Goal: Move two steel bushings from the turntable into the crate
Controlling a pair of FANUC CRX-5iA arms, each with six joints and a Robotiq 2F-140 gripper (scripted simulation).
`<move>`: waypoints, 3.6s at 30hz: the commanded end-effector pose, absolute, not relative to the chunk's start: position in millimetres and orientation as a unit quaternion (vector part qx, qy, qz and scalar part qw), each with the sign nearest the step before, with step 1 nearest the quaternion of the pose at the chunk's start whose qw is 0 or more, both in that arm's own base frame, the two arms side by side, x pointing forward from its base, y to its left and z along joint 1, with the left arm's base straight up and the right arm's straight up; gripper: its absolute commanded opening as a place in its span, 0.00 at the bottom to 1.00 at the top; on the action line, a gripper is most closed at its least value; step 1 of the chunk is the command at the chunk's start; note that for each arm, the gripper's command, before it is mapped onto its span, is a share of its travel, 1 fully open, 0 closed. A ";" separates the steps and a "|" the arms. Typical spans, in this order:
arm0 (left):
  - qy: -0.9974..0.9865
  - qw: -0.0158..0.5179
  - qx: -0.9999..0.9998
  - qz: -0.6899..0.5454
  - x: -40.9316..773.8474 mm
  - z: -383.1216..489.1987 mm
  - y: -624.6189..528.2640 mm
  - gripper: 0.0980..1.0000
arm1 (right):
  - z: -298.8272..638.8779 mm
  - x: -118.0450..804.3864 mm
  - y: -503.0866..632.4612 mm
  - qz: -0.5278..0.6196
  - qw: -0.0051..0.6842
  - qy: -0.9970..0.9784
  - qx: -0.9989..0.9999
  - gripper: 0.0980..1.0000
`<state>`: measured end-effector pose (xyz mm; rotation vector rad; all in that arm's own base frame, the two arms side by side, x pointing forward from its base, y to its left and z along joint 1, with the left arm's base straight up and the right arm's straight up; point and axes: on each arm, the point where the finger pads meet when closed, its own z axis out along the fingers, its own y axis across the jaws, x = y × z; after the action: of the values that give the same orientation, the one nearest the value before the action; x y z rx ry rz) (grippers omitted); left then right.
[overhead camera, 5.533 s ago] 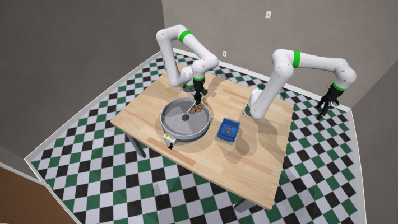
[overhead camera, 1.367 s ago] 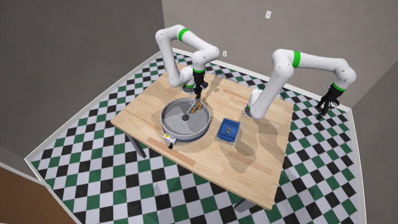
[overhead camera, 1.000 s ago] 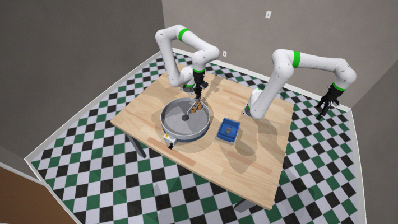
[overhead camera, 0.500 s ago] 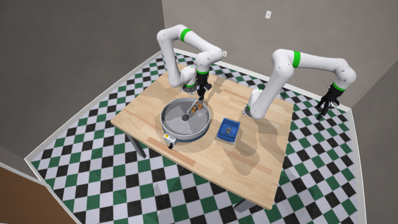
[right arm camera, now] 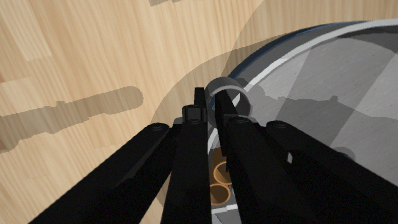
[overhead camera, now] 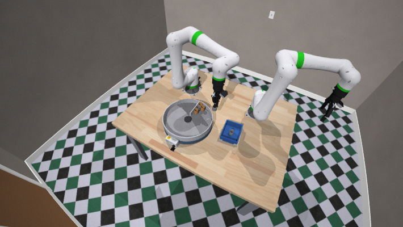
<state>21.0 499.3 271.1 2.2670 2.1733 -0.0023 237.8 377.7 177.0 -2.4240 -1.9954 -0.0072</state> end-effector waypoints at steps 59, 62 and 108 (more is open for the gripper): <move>0.692 0.000 0.722 0.000 21.1 272.0 499.6 1.00 | 178.2 258.8 571.7 -0.001 0.000 -0.635 -0.772 0.00; 0.692 0.000 0.722 0.000 21.1 272.0 499.6 1.00 | 178.2 258.8 571.7 -0.001 0.000 -0.635 -0.772 0.00; 0.692 0.000 0.722 0.000 21.1 272.0 499.6 1.00 | 106.4 258.8 571.8 -0.001 0.000 -0.635 -0.772 0.00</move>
<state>21.0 499.3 271.1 2.2670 2.1733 -0.0023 258.4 571.4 105.2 -2.4258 -1.9960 0.0005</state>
